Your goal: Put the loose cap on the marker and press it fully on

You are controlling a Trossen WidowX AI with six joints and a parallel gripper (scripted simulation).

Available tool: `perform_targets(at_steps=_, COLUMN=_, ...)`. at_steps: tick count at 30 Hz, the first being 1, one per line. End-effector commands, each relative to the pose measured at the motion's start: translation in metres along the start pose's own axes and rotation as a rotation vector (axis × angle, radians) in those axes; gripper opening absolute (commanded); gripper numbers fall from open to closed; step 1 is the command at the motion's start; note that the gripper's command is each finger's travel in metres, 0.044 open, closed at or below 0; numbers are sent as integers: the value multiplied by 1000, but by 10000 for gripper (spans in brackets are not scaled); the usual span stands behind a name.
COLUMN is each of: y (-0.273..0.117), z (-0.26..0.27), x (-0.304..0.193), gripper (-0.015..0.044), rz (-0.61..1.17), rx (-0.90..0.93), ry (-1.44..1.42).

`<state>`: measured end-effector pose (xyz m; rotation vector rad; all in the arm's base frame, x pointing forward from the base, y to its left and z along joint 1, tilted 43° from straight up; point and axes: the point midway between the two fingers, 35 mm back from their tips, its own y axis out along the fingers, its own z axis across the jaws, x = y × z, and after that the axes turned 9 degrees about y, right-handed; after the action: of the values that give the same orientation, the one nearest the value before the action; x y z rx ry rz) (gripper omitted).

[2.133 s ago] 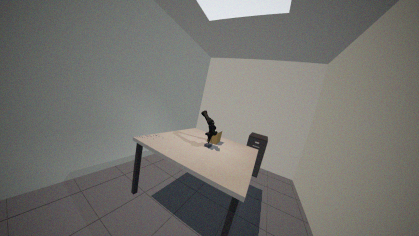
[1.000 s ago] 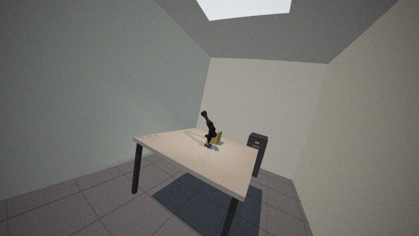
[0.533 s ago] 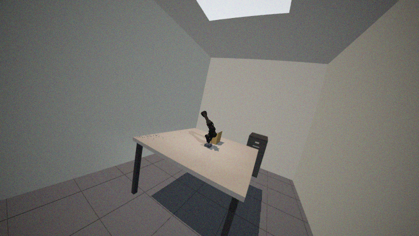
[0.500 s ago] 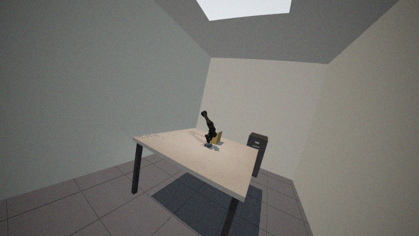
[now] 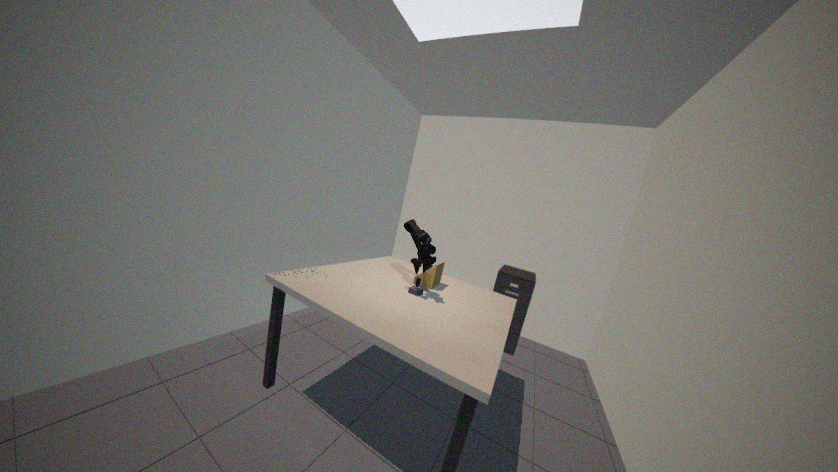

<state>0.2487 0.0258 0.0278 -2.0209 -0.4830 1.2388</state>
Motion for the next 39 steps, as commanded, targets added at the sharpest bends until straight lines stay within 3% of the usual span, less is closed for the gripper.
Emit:
perform_targets(at_steps=1, y=-2, z=-2, x=2, gripper=282, rz=-8, rx=1, ry=323)
perform_targets(at_steps=12, y=5, z=-4, x=4, gripper=0, rz=-7, rx=1, ry=1369)
perform_targets(at_steps=39, y=11, z=-4, x=4, gripper=0, rz=-7, rx=1, ry=1386)
